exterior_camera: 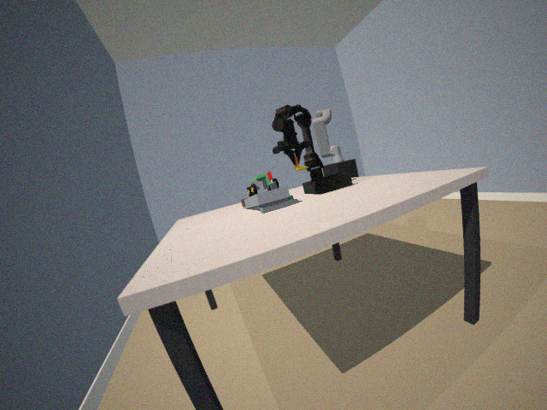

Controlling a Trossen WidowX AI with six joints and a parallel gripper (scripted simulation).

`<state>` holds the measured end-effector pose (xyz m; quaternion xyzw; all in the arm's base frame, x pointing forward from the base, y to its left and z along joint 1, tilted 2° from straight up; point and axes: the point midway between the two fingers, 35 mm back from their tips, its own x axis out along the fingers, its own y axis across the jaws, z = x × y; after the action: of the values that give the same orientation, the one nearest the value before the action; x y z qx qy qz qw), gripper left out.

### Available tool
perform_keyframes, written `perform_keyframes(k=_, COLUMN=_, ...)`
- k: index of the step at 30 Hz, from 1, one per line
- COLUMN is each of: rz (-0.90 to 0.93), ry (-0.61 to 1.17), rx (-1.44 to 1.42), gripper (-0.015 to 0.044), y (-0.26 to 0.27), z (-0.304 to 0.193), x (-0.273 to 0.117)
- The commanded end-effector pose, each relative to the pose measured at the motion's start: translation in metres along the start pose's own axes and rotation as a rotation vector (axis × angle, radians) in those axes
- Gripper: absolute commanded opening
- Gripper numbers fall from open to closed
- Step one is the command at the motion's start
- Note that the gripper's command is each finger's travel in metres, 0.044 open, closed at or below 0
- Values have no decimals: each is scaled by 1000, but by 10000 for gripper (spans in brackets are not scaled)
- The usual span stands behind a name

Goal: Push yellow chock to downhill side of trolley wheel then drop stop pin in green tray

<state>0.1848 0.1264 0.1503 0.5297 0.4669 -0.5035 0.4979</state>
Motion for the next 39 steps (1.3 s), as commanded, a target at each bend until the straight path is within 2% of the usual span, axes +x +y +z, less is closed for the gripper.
perform_keyframes(k=1, rz=-3, ry=-1, rx=13, gripper=0, y=2, z=12, x=1)
perform_keyframes(k=39, rz=1, ry=-14, rx=20, gripper=0, y=39, z=142, x=6)
